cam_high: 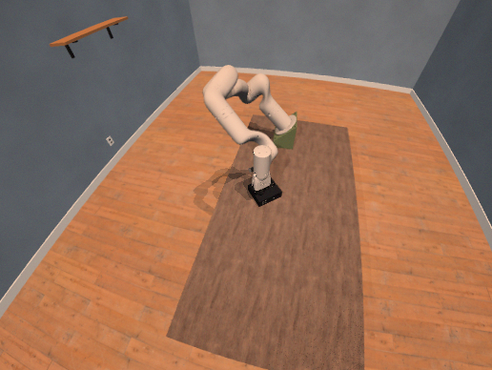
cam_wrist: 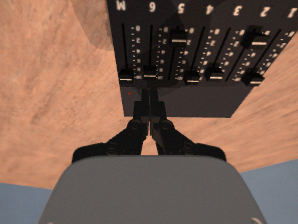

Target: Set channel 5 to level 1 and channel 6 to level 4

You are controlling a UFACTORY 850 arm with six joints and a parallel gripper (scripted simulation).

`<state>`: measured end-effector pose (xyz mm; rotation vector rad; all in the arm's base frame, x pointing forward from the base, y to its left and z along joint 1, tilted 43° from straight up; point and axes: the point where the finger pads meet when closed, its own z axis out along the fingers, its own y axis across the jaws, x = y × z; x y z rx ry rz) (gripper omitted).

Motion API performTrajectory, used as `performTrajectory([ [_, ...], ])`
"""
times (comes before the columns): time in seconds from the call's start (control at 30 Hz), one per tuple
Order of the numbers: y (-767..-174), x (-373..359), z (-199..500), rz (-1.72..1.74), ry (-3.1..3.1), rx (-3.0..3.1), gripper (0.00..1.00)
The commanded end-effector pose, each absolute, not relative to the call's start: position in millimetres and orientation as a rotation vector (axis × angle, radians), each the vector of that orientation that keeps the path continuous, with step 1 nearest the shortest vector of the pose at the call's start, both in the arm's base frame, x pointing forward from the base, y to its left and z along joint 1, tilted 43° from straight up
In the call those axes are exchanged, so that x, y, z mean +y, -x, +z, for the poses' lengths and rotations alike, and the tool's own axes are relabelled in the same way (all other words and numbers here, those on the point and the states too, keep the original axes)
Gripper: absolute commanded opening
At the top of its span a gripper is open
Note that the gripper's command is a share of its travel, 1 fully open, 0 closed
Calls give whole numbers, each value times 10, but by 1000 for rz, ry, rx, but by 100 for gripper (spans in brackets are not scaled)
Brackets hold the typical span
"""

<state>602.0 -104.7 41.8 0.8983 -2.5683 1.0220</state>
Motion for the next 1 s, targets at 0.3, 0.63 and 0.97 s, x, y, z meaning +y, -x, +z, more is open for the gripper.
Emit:
performTrajectory([
  [0.3, -6027, -1042, 424, 1023, -899, -2570, 0],
  [0.63, -6027, -1042, 424, 1023, -899, -2570, 0],
  [0.97, -6028, -1059, 406, 1023, -899, -2570, 0],
])
